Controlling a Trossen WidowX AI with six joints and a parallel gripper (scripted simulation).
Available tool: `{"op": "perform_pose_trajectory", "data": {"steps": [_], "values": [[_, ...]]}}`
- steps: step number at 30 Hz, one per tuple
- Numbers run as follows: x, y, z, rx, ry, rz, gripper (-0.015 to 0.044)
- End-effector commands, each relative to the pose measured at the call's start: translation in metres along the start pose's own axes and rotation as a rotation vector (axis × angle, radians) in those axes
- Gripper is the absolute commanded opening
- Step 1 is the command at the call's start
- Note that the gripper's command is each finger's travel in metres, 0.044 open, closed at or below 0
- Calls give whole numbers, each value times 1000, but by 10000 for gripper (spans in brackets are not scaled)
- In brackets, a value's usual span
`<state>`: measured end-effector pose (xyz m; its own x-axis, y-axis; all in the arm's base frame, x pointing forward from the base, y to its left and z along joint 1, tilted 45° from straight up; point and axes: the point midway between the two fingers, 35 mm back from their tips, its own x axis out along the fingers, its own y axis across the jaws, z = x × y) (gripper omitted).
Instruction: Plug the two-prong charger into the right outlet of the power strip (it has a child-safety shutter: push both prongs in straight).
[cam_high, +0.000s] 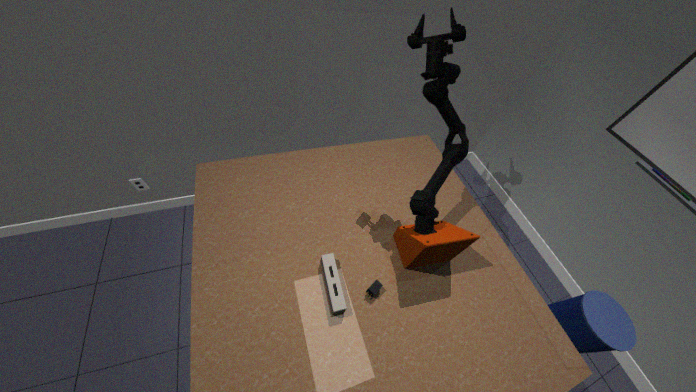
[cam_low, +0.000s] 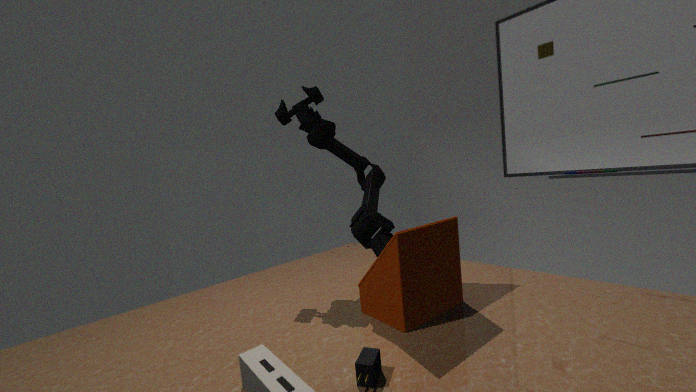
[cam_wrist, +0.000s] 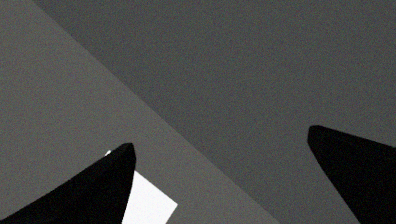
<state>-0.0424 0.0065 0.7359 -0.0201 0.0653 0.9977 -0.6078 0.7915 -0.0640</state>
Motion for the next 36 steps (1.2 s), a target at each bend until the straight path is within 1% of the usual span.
{"op": "perform_pose_trajectory", "data": {"steps": [1, 9, 18, 26, 31, 36], "values": [[-3, -34, -47, 11, 98, -92, 440], [-19, -82, -125, 43, 273, -228, 440], [-55, -125, -211, 73, 477, -369, 440], [-98, -152, -279, 70, 657, -472, 440], [-132, -159, -322, 72, 791, -478, 440], [-169, -172, -360, 69, 909, -544, 440]]}}
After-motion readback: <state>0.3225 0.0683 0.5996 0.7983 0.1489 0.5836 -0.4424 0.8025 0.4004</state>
